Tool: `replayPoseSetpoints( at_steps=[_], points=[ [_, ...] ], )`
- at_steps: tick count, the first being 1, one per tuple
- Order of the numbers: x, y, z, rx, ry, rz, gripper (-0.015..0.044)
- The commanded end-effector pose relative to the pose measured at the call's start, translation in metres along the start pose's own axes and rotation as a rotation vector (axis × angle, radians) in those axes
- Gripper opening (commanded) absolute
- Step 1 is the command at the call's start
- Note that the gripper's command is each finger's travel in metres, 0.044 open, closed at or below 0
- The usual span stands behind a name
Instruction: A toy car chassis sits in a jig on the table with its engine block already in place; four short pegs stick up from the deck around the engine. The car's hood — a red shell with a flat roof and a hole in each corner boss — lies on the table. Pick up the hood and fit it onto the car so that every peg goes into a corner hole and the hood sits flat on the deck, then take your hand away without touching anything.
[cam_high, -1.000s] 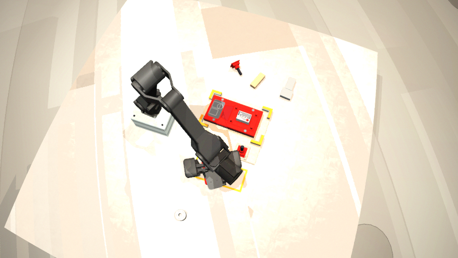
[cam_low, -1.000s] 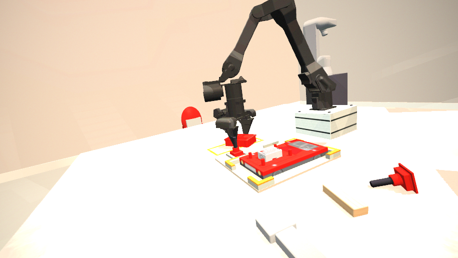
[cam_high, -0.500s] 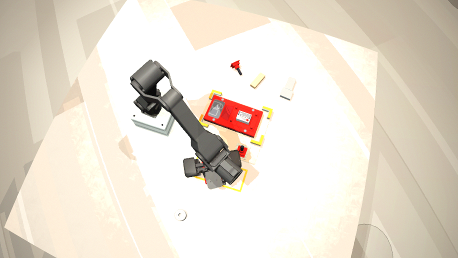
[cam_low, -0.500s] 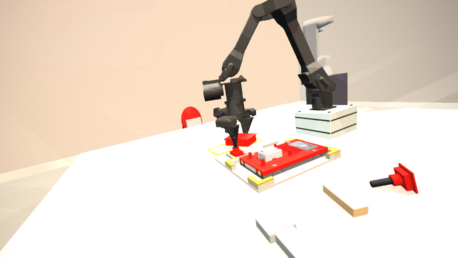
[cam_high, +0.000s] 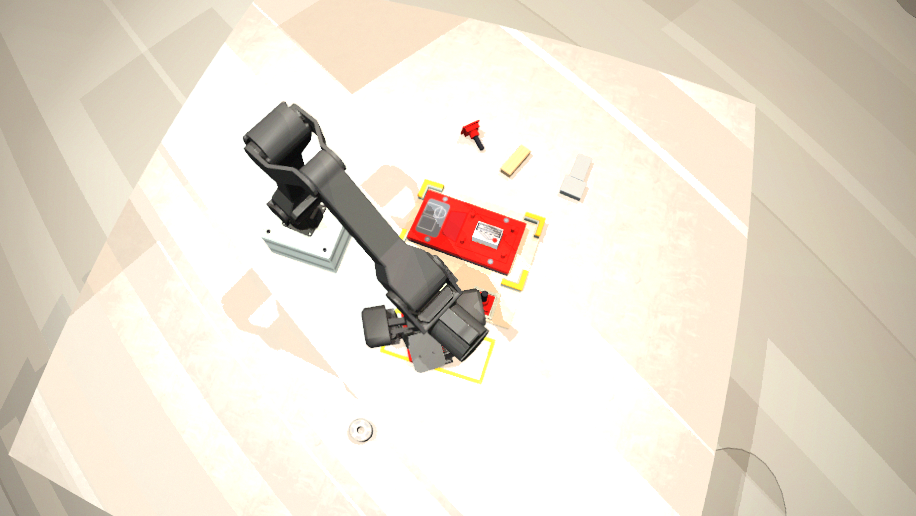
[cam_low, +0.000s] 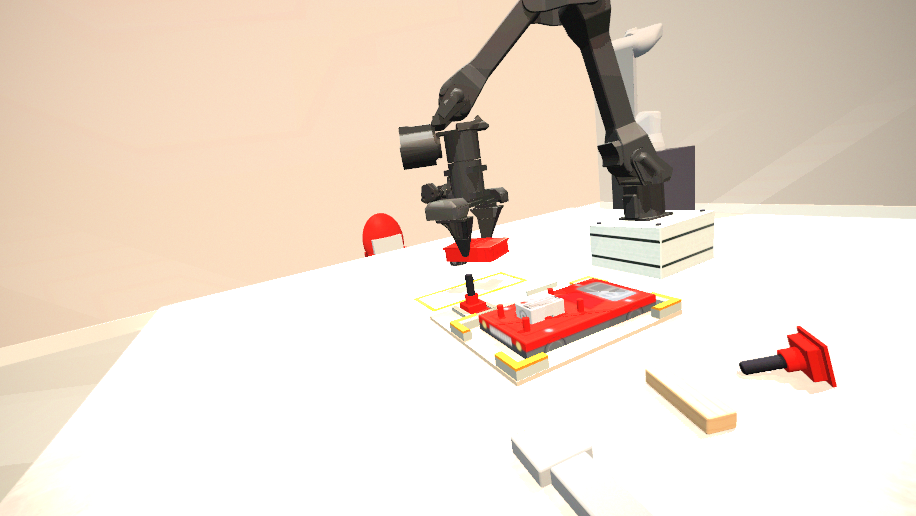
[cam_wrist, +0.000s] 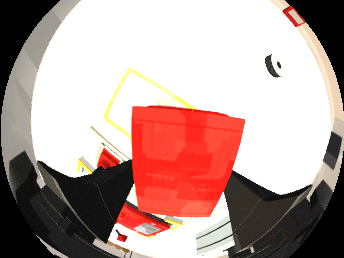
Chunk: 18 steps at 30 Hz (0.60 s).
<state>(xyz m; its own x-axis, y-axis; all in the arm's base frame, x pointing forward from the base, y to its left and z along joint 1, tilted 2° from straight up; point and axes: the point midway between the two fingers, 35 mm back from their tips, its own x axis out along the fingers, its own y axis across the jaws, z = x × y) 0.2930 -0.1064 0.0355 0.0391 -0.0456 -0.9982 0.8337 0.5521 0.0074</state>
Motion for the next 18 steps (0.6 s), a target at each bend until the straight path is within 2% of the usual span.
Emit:
replayPoseSetpoints(
  at_steps=[1, 8, 18],
  points=[
    [-0.020, 0.000, 0.000, 0.005, -0.002, 0.002, 0.0000],
    [-0.039, 0.001, 0.000, 0.005, -0.002, 0.002, 0.0000],
    [-0.036, 0.026, -0.015, -0.136, 0.000, 0.006, 0.0000]
  ],
)
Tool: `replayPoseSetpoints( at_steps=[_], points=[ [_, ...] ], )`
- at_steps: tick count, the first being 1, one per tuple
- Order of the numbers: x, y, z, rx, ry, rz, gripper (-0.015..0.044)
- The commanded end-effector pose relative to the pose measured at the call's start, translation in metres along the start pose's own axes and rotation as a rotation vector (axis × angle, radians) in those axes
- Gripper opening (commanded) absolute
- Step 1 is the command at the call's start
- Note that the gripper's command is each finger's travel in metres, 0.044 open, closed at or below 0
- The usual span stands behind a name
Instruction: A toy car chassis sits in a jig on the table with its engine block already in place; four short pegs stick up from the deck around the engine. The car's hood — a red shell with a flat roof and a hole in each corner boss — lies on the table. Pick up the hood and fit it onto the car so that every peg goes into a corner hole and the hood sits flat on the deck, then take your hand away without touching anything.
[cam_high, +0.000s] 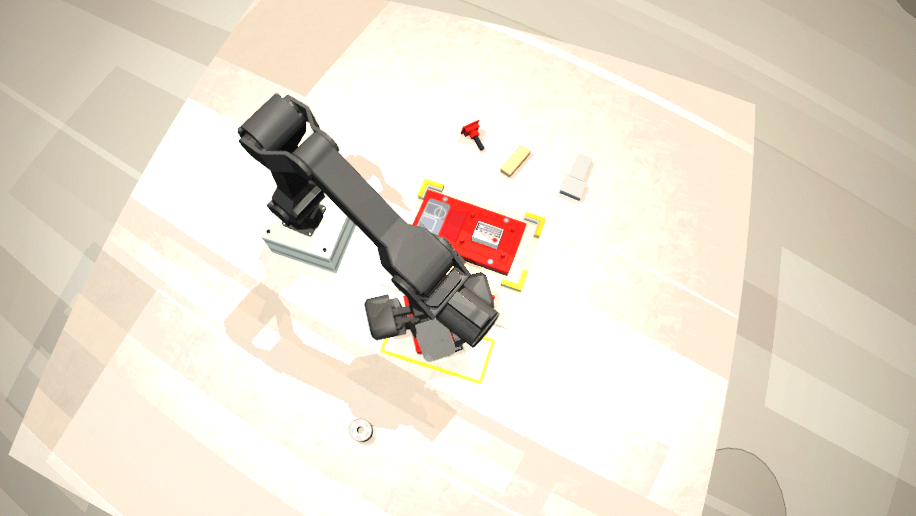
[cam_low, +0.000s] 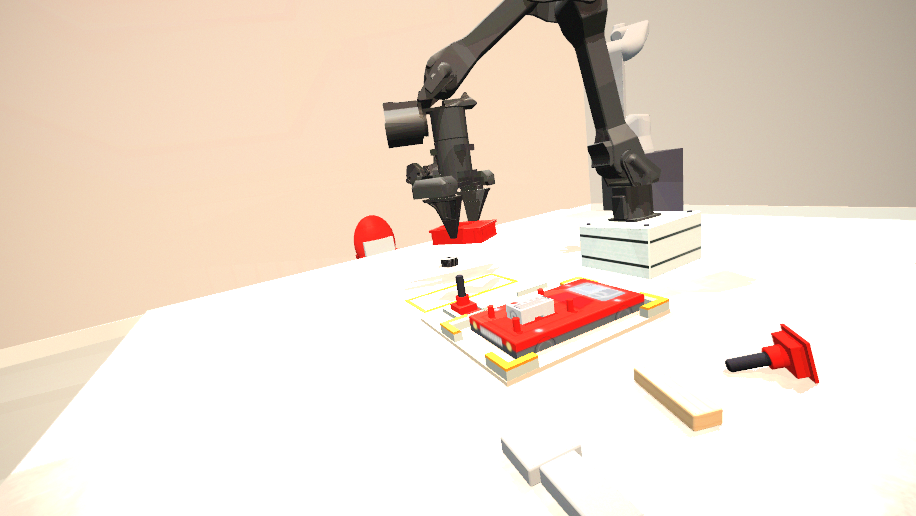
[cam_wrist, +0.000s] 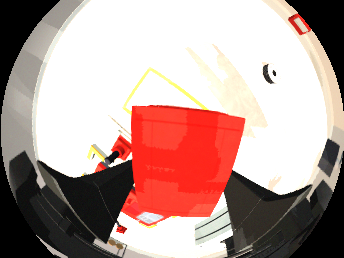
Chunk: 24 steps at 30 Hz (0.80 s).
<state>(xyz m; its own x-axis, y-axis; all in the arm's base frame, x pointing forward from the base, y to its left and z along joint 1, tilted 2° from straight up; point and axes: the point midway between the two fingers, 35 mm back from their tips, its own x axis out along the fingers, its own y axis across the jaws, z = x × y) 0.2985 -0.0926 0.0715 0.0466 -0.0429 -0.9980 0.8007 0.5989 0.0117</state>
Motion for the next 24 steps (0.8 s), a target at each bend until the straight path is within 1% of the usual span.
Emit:
replayPoseSetpoints(
  at_steps=[1, 13, 24],
  points=[
    [0.000, 0.019, -0.011, -0.104, 0.003, -0.001, 0.0000],
    [-0.001, 0.073, -0.052, -0.401, 0.010, 0.007, 0.0000],
    [-0.003, 0.112, -0.101, -0.686, 0.015, 0.014, 0.0000]
  ],
)
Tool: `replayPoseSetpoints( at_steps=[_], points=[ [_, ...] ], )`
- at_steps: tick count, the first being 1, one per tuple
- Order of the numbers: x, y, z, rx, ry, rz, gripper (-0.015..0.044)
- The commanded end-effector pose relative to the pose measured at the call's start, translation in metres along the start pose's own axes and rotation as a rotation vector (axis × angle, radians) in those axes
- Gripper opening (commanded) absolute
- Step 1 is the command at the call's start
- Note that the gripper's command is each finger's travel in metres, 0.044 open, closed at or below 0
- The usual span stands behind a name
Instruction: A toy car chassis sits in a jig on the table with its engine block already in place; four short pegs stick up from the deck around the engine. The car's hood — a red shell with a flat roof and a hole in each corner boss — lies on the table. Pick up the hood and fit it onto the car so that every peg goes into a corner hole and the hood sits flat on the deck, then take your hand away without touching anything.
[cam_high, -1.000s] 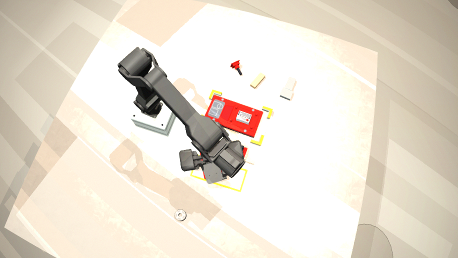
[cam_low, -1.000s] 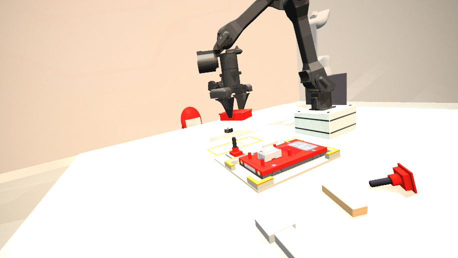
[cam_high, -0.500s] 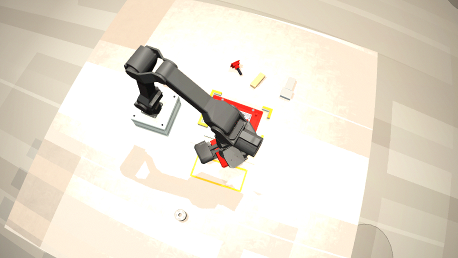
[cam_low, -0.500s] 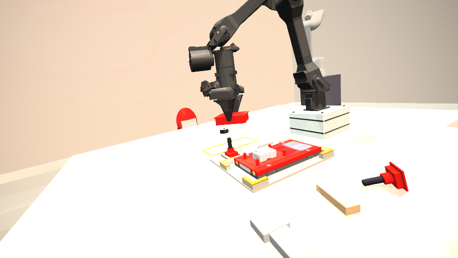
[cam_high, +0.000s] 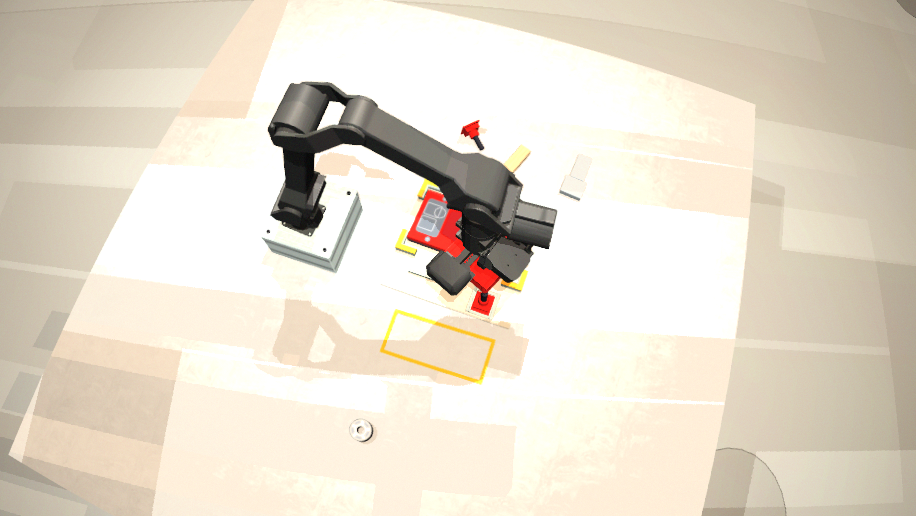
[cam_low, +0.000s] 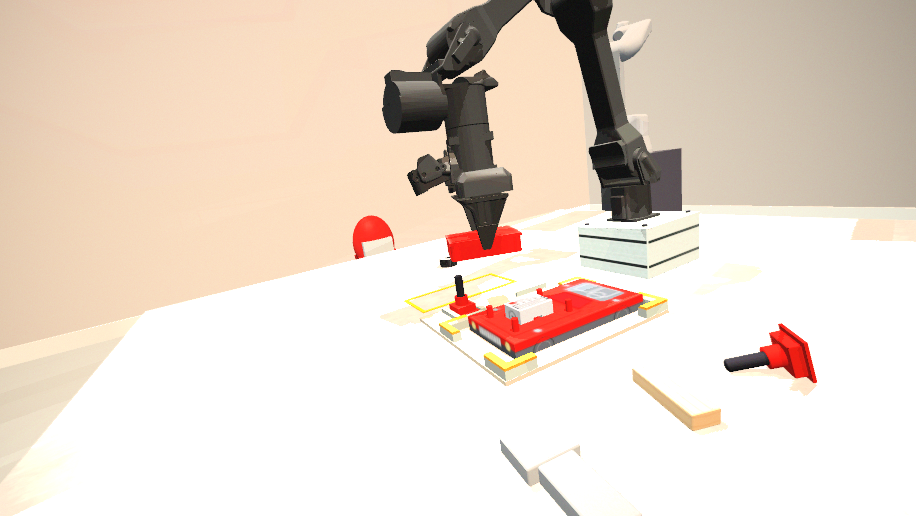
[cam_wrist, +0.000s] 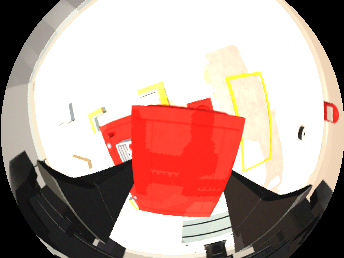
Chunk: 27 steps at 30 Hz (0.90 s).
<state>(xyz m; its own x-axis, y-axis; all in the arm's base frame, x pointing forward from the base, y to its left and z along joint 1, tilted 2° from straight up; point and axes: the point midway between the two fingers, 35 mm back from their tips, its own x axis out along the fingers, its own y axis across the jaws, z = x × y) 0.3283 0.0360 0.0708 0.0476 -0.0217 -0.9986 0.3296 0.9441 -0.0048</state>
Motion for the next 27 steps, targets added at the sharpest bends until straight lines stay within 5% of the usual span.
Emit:
replayPoseSetpoints(
  at_steps=[1, 18, 27],
  points=[
    [0.001, 0.023, -0.009, -0.119, 0.006, -0.003, 0.0000],
    [0.001, 0.071, -0.035, -0.365, 0.010, 0.002, 0.0000],
    [0.034, 0.072, -0.036, -0.365, 0.010, 0.002, 0.0000]
  ],
)
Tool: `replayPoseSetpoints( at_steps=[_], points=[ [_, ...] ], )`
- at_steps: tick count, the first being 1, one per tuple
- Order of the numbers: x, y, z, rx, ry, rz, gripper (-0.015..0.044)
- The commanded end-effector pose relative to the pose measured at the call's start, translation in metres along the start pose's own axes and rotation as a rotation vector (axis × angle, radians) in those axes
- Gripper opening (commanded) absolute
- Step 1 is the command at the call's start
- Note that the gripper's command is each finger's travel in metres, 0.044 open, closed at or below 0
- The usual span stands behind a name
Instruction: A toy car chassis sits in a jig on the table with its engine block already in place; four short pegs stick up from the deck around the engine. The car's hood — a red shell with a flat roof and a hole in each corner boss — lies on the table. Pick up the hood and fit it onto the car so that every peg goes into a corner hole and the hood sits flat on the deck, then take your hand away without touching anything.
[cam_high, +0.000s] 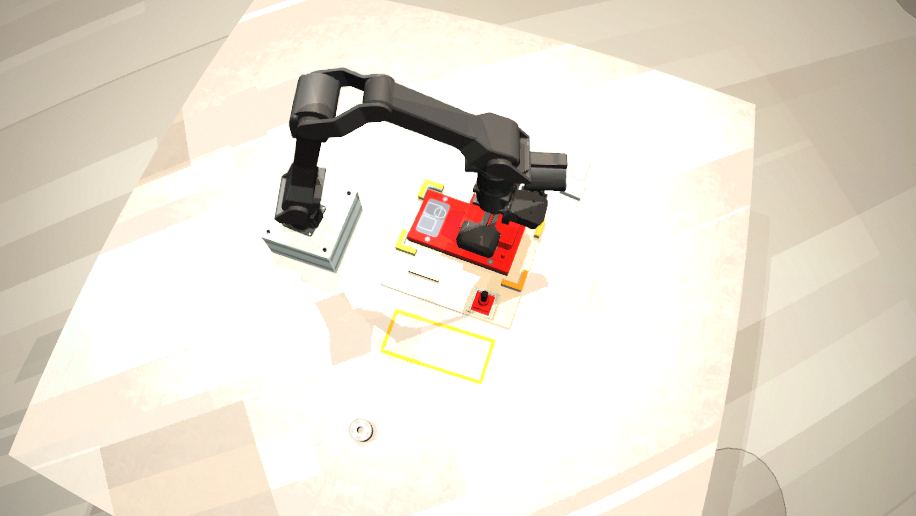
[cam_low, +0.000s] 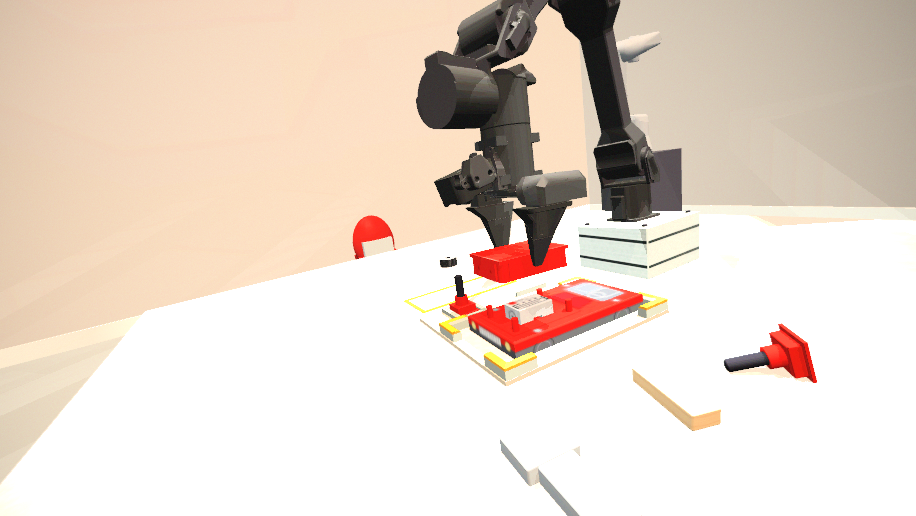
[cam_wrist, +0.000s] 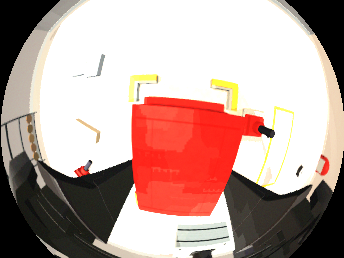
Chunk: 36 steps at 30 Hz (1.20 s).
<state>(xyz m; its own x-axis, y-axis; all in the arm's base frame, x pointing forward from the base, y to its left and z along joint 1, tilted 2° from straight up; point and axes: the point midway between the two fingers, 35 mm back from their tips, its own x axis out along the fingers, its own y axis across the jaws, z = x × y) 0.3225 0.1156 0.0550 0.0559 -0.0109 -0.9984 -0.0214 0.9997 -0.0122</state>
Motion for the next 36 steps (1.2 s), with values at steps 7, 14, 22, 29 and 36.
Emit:
replayPoseSetpoints(
  at_steps=[7, 14, 22, 29, 36],
  points=[
    [0.037, 0.001, -0.004, -0.008, 0.018, -0.007, 0.0000],
    [0.037, 0.001, -0.004, -0.008, 0.018, -0.007, 0.0000],
    [0.037, 0.001, -0.004, -0.008, 0.018, -0.007, 0.0000],
    [0.037, 0.001, -0.004, -0.008, 0.018, -0.007, 0.0000],
    [0.037, 0.001, -0.004, -0.008, 0.018, -0.007, 0.0000]
  ],
)
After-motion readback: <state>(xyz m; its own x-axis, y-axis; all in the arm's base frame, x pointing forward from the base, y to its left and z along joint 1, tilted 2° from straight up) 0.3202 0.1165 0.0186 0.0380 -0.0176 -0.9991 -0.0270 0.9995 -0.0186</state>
